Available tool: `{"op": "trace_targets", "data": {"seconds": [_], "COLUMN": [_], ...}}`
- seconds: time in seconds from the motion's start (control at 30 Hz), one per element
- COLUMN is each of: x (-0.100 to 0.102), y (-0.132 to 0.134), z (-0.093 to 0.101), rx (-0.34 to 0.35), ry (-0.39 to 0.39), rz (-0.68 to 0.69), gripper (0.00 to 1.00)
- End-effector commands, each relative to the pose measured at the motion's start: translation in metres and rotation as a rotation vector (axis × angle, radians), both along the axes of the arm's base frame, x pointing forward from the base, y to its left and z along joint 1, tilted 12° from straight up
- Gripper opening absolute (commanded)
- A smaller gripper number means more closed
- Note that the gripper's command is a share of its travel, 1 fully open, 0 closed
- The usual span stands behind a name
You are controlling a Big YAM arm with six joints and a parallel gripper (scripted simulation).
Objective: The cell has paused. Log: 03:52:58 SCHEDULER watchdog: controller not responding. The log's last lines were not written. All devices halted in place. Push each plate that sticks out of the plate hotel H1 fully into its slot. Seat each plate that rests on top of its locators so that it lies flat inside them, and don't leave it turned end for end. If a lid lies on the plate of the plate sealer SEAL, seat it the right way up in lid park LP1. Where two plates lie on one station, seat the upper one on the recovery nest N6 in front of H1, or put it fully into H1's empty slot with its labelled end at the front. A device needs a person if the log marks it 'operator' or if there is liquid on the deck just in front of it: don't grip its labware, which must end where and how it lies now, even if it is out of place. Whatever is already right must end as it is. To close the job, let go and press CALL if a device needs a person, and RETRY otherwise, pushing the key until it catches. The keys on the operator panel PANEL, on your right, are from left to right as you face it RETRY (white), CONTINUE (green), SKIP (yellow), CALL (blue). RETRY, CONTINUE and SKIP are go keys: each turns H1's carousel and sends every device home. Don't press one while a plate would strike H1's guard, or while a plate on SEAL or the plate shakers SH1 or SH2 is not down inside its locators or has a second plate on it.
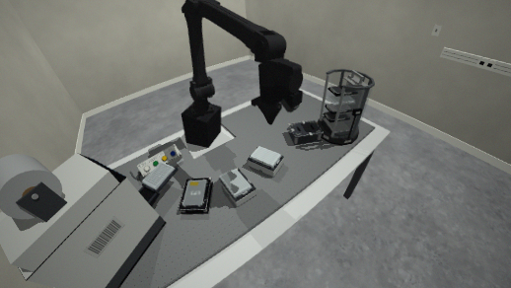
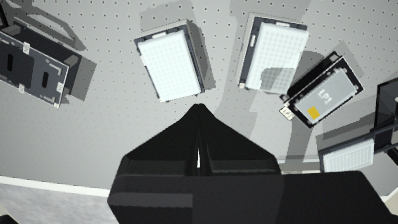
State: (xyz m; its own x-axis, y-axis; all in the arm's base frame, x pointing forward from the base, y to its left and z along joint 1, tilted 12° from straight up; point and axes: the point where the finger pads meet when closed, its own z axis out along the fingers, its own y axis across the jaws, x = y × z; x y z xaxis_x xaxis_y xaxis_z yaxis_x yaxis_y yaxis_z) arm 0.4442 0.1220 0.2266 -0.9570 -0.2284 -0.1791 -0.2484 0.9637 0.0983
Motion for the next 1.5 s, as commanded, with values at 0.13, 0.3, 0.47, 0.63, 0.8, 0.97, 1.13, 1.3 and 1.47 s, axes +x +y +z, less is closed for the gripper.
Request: {"op": "trace_targets", "data": {"seconds": [0.13,0.3,0.47,0.63,0.8,0.97,1.13,1.3,1.47], "x": [0.009,0.008,0.006,0.005,0.003,0.002,0.001,0.001,0.006], "y": [-0.028,-0.038,-0.055,-0.071,-0.087,-0.097,-0.114,-0.13,-0.141], "z": [0.004,0.007,0.004,0.002,-0.001,-0.003,-0.007,-0.011,-0.009], "rx": [0.008,0.03,0.055,0.066,0.062,0.061,0.059,0.057,0.057], "ry": [-0.029,-0.022,0.001,0.011,0.008,0.008,0.012,0.015,0.005], "rz": [-0.017,-0.136,-0.299,-0.365,-0.344,-0.344,-0.344,-0.344,-0.344], "gripper": [0.0,0.0,0.0,0.0,0.0,0.0,0.0,0.0,0.0]}}
